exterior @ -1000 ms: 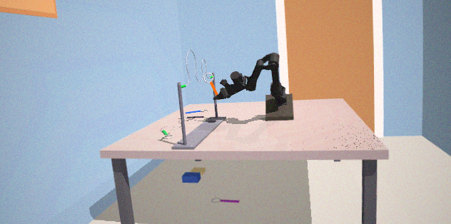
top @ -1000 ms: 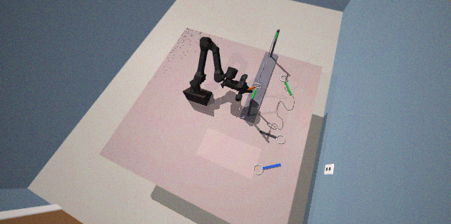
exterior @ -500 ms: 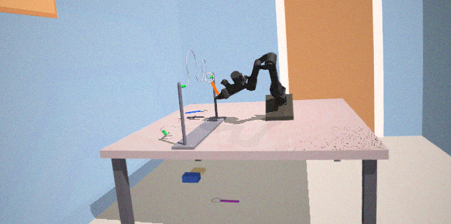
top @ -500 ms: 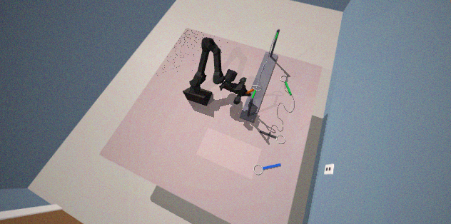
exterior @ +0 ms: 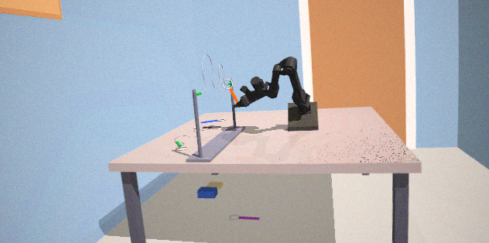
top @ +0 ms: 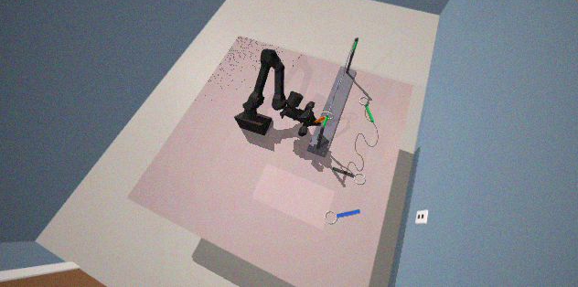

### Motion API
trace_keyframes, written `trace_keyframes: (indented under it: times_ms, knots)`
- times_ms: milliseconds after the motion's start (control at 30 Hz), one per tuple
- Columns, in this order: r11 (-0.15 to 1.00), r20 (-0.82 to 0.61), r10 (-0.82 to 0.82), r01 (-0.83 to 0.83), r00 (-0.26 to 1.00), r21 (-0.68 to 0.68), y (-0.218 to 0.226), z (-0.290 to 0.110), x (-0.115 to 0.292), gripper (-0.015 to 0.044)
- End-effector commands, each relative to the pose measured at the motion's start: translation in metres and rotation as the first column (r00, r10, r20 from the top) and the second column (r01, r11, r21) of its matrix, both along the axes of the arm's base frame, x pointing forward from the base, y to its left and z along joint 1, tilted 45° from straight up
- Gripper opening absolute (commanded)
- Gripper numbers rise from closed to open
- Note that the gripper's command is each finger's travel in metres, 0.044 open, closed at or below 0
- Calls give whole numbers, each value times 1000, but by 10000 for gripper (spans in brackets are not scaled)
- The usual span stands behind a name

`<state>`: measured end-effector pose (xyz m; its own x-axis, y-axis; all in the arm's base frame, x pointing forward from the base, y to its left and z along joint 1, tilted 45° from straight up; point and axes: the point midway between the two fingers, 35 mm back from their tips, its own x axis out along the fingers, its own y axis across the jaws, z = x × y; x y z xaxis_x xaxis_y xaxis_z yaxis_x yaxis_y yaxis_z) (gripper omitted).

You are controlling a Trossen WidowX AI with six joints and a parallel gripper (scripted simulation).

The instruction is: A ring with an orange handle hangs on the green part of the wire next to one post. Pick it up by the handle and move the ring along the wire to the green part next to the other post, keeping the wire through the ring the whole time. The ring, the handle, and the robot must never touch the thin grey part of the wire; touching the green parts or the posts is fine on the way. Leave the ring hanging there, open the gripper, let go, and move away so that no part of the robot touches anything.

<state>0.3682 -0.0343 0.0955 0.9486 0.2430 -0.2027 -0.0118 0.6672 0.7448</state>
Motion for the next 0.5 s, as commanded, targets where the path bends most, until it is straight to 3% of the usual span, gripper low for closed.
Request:
trace_keyframes:
  times_ms: [0,467]
  knots:
    - [1000,3,0,0,1000,-4,-4,-3,-1,-150]
    - [1000,3,-1,1,1000,-5,-14,-14,-2,-150]
